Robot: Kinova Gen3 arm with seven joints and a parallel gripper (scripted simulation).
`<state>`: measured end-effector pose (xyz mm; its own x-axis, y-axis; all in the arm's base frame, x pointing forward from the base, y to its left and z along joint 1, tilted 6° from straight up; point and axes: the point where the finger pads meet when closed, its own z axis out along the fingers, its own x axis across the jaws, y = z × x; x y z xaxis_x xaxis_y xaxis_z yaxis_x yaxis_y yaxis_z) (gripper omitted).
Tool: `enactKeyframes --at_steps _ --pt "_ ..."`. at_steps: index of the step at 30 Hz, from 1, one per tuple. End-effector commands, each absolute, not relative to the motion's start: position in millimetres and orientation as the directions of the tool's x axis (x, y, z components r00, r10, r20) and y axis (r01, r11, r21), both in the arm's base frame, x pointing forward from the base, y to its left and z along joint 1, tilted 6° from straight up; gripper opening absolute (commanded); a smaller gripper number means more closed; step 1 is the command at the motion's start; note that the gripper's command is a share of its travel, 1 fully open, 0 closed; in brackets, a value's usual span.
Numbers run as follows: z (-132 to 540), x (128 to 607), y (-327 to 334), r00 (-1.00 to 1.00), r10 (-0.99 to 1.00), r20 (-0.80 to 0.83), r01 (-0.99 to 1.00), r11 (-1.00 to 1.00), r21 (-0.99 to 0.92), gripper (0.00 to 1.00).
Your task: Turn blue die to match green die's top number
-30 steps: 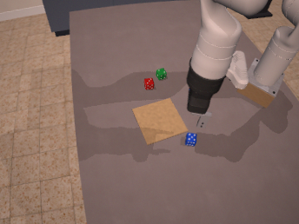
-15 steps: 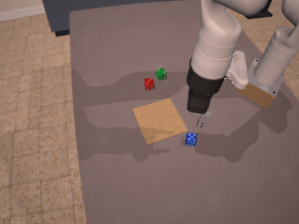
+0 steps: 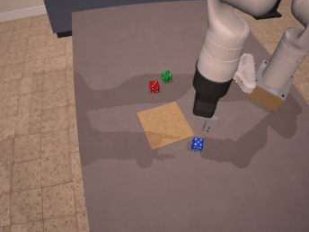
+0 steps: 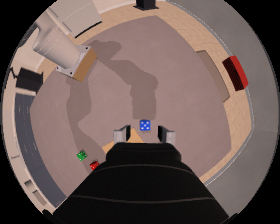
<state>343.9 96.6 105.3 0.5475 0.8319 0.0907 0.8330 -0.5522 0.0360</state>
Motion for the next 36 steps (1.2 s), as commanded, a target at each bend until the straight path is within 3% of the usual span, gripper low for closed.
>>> enactKeyframes --at_steps 1,17,36 --pt "104 342 100 0.575 0.813 0.094 0.815 -0.579 0.027 1.0" --pt "98 338 110 0.765 0.637 0.088 0.641 -0.767 -0.019 1.0" --pt "85 336 127 0.994 0.104 0.034 0.106 -0.991 -0.085 1.0"
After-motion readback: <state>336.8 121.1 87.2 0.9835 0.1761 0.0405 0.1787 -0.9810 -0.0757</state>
